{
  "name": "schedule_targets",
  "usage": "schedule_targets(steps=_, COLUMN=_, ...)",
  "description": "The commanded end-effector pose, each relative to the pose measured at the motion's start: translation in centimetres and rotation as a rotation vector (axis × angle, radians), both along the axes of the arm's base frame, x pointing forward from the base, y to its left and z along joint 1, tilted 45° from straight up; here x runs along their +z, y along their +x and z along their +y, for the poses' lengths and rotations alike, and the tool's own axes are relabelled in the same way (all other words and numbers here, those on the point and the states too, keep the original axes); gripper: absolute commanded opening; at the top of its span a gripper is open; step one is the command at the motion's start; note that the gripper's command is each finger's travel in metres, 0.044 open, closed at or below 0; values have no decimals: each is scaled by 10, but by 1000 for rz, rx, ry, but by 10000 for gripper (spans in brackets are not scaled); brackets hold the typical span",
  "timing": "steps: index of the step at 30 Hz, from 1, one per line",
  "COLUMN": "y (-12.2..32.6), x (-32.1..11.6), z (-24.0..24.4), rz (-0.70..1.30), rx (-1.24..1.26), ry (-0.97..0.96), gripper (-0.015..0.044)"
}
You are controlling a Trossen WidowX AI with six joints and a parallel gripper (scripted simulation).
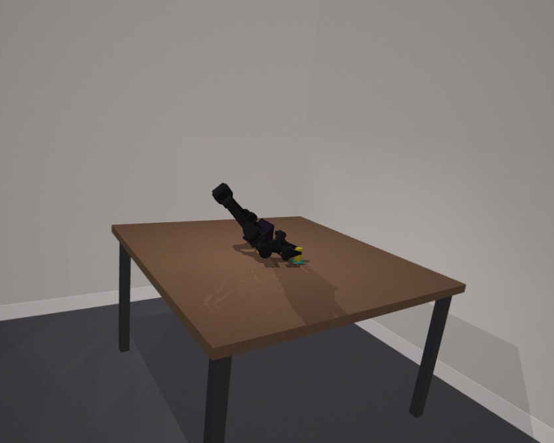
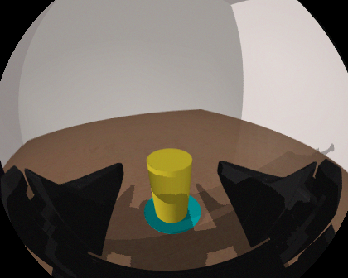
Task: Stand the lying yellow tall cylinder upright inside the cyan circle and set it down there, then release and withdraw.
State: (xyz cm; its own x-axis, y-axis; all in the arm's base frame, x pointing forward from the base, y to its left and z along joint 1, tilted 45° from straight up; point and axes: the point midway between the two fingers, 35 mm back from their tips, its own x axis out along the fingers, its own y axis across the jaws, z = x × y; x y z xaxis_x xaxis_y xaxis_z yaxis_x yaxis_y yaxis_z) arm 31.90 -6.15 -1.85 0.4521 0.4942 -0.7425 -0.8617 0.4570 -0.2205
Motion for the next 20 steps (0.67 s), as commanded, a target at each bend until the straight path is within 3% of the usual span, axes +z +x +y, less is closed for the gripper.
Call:
schedule_targets(steps=1, y=4, x=10, z=8, rz=-7, rx=6, ry=0, gripper=400)
schedule_targets(steps=9, y=14, x=61, z=57, rz=-21, rx=17, ry=10, gripper=400)
schedule_targets(steps=14, y=15, x=64, z=62, rz=-13, rx=16, ry=9, gripper=400)
schedule_targets(steps=20, y=23, x=46, z=72, rz=265, rx=-59, ry=-115, gripper=400)
